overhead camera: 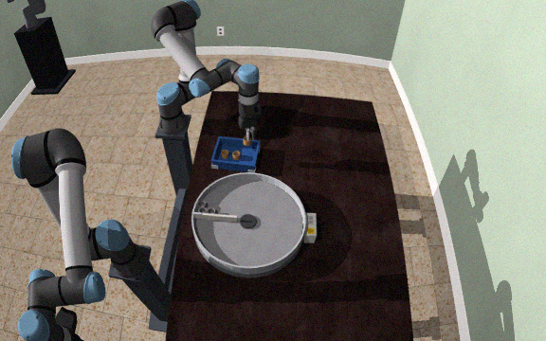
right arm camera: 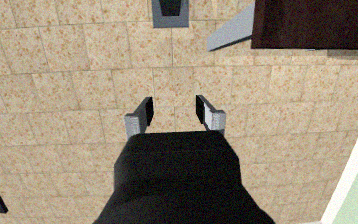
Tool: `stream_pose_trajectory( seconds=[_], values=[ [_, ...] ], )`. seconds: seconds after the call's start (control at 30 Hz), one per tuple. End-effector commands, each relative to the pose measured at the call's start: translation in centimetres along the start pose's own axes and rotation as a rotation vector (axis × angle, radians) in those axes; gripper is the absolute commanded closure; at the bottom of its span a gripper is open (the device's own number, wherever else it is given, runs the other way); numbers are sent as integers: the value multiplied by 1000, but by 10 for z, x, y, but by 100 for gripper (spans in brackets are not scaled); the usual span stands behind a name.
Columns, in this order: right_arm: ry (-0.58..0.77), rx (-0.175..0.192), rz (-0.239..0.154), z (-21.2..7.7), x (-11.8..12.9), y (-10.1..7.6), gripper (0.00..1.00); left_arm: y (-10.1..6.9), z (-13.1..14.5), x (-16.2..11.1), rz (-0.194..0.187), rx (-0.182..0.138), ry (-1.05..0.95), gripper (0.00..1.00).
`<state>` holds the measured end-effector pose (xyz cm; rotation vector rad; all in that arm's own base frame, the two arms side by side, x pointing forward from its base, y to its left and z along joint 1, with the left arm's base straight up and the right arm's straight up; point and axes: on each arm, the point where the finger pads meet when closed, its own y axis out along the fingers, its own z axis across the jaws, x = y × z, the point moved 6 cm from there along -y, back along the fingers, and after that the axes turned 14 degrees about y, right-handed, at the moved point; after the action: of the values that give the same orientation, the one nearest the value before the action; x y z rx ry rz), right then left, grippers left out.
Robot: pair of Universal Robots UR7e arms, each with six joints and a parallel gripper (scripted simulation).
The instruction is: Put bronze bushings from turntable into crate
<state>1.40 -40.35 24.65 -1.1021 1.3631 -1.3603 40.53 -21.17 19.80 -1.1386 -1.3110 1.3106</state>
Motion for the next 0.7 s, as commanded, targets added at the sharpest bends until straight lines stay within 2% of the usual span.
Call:
stream_pose_trajectory(
  seconds=[0.0, 0.13, 0.23, 0.67],
  values=[
    [0, 1, -2, 0, 0, -1, 0, 14, -1, -1, 2, -2, 0, 100],
    [0, 1, -2, 0, 0, -1, 0, 37, -1, -1, 2, -2, 0, 100],
    [0, 1, -2, 0, 0, -1, 0, 47, -1, -1, 2, -2, 0, 100],
    [0, 1, -2, 0, 0, -1, 0, 49, -1, -1, 2, -2, 0, 100]
  ],
)
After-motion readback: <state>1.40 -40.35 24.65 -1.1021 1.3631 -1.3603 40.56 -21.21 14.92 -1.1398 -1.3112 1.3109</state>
